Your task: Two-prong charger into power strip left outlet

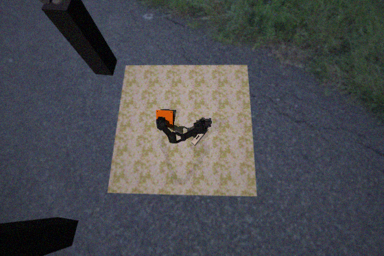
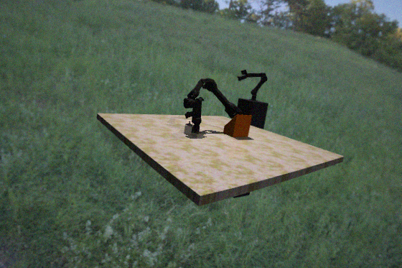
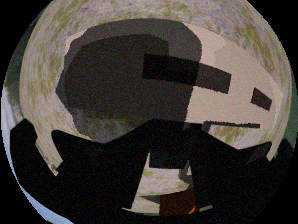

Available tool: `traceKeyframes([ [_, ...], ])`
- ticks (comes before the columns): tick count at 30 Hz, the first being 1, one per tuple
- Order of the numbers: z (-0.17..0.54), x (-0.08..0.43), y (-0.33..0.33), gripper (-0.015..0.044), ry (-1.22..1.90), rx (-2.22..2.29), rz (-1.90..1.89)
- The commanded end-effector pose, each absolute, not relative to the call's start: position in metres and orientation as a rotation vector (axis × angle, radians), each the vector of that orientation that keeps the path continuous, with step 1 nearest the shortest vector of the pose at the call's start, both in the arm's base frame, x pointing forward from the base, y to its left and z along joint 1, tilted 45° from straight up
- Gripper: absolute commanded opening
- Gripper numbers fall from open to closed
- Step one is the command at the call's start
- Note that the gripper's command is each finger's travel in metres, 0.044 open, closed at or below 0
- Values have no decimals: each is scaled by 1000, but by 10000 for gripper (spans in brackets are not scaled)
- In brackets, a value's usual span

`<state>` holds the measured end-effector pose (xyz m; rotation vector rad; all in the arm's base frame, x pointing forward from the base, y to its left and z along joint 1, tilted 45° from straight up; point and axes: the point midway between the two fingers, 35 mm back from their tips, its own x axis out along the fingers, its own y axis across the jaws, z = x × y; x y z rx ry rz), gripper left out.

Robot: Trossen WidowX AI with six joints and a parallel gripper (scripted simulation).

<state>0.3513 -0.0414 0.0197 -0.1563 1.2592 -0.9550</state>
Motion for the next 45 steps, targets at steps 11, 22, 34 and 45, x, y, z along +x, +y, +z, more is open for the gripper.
traceKeyframes([
  [11,26,365,-48,0,1224,-138,-964],
  [22,25,364,-48,0,1224,-138,-964],
  [34,24,363,-47,0,1224,-138,-964],
  [45,24,362,-47,0,1225,-138,-964],
])
